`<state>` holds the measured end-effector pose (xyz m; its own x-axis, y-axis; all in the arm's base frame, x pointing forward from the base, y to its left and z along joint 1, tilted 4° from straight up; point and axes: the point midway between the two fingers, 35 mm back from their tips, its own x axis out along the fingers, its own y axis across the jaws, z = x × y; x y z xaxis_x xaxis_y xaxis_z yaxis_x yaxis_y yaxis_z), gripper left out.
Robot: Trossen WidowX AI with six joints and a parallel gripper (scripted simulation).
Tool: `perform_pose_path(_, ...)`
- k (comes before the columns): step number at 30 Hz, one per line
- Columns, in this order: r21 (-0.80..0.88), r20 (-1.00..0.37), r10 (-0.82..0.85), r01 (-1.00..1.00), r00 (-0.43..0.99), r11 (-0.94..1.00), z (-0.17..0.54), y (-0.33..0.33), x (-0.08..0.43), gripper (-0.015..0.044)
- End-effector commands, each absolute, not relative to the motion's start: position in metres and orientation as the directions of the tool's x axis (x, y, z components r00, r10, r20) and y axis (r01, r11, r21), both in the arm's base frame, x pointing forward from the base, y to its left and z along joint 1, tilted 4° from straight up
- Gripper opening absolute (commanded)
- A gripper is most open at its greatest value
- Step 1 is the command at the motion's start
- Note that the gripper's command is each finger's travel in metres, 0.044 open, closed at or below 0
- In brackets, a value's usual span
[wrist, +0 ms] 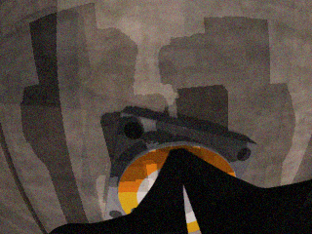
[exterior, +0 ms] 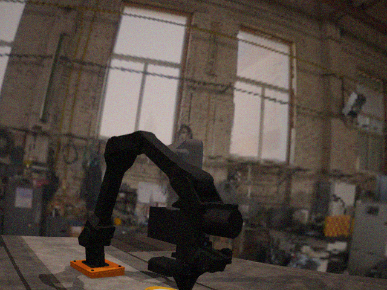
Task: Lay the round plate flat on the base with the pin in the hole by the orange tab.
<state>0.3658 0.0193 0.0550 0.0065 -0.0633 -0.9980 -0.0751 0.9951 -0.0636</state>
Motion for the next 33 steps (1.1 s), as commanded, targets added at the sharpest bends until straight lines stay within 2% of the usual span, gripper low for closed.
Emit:
perform_pose_path(1,-0.068,-0.998,-0.068,-0.078,0.005,0.995,0.054,0.012,0.366,0.0)
perform_pose_path(33,-0.071,-0.997,-0.071,-0.079,0.003,0.994,0.057,-0.025,0.344,0.0)
